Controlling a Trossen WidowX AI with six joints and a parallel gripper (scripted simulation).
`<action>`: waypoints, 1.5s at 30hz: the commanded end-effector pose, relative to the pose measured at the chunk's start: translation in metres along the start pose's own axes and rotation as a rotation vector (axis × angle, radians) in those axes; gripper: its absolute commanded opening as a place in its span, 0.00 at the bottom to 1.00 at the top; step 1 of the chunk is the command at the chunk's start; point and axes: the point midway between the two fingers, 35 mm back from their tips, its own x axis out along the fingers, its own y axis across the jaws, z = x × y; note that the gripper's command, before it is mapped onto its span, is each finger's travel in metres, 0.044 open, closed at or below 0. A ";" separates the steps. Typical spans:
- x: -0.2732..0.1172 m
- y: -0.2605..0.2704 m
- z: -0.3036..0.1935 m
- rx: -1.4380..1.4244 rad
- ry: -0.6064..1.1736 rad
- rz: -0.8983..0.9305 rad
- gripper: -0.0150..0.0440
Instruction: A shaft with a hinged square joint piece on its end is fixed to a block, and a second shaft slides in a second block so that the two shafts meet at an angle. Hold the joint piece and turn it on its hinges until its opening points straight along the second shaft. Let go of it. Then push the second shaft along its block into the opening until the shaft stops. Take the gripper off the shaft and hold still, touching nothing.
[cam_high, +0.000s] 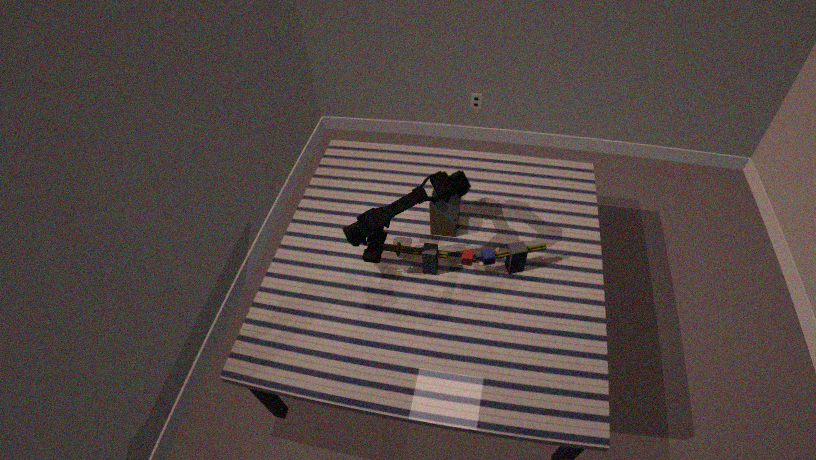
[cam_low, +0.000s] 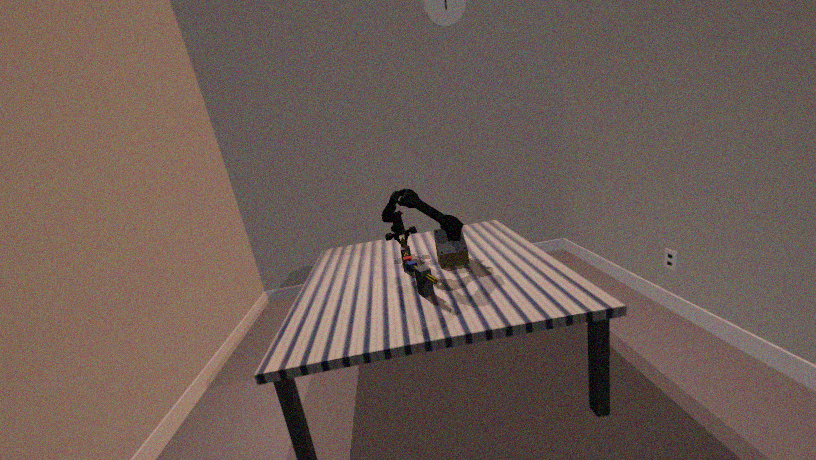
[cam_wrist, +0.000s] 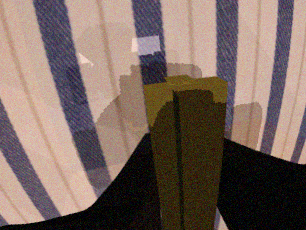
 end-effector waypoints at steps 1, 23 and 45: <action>0.000 0.000 0.000 0.000 0.000 0.000 0.37; 0.000 0.000 0.000 0.000 0.000 0.000 0.37; 0.001 0.000 -0.009 0.003 0.001 0.056 0.25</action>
